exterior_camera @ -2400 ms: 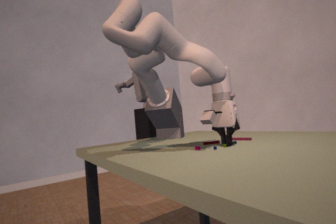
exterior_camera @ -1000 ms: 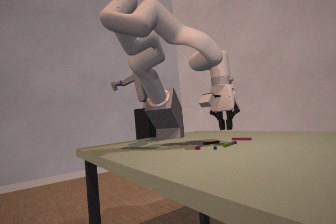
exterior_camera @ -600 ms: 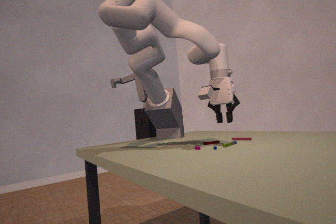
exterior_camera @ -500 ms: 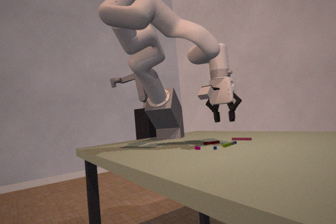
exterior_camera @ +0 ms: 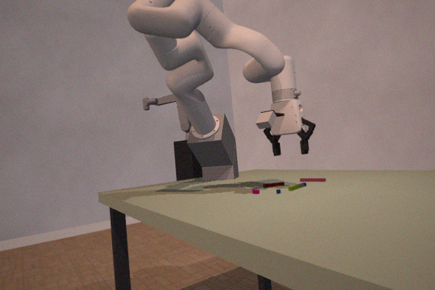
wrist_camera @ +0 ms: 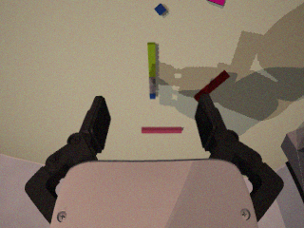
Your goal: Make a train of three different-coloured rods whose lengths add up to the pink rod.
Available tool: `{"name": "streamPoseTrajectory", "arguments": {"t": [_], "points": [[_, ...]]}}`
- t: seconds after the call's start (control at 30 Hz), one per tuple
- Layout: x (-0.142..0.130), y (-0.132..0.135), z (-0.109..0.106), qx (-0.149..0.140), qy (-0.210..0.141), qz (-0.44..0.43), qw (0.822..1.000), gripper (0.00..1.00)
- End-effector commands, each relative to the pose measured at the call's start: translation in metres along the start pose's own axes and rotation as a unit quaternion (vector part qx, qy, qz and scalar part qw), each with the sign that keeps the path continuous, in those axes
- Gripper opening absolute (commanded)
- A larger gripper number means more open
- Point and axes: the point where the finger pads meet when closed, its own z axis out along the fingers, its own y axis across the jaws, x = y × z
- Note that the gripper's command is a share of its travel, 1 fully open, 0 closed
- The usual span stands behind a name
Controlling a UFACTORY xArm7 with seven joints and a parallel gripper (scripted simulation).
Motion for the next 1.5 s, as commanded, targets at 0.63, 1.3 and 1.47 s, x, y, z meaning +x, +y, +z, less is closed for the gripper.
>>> {"name": "streamPoseTrajectory", "arguments": {"t": [0.63,1.3,1.47], "points": [[-0.001,-0.001,-0.043,0.002,0.0,0.0,1.0,1.0],[0.0,-0.001,-0.088,0.002,0.0,0.0,1.0,1.0],[0.0,-0.001,-0.088,0.002,0.0,0.0,1.0,1.0]]}}
